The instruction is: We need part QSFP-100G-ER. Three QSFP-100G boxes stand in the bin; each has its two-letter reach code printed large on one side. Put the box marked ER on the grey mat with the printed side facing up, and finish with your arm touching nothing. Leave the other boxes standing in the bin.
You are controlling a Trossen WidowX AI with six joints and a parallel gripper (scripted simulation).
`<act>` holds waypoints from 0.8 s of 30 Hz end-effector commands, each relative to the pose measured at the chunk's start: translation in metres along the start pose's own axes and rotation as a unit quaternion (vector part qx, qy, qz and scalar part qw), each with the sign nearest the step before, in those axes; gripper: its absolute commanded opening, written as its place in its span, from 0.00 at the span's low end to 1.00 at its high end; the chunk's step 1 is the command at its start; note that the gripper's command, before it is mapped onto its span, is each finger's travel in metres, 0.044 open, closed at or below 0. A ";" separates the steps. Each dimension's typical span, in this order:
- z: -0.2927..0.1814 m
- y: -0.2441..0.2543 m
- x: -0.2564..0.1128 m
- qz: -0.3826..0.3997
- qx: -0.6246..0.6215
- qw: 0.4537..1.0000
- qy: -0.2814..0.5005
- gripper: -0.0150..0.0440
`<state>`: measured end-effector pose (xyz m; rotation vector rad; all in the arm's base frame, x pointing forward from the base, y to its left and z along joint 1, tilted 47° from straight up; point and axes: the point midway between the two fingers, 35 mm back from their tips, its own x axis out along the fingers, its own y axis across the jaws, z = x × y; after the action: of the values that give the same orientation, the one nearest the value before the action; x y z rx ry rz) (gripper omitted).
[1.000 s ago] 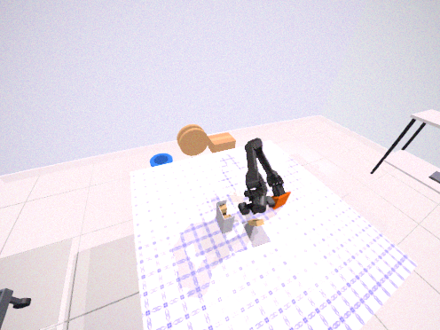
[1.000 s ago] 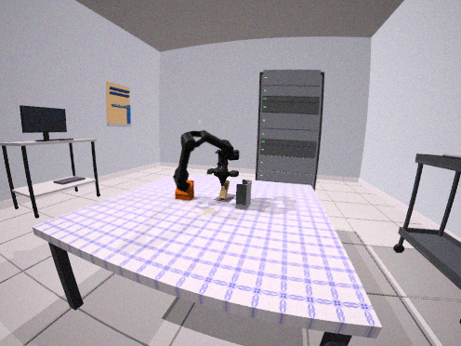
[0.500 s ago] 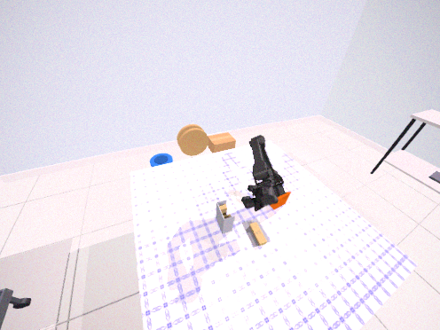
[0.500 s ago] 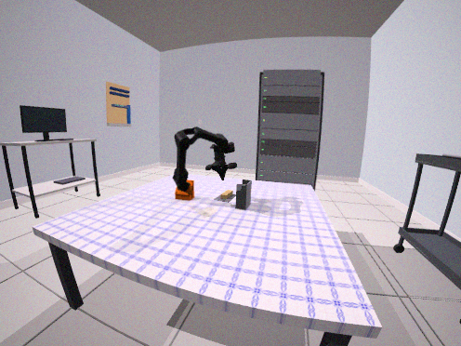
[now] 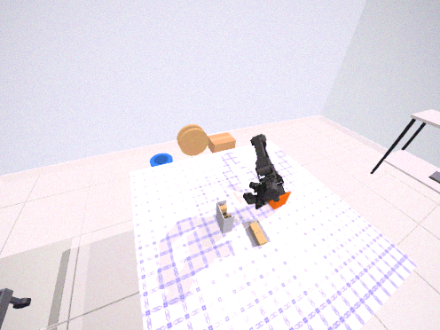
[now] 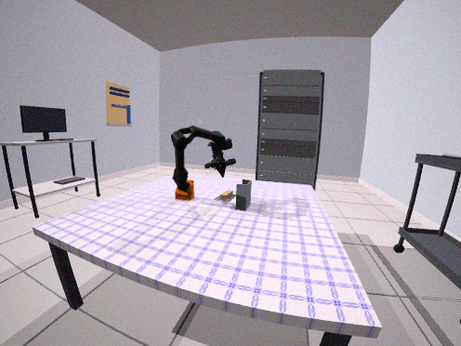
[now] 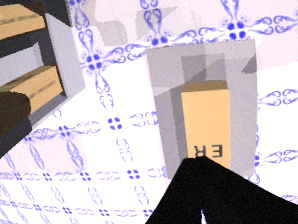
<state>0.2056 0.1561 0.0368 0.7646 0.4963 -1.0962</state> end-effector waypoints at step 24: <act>-0.007 0.013 -0.044 0.000 -0.002 1.000 0.003 0.92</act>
<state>0.2032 0.1827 0.0607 0.7685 0.5012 -1.0886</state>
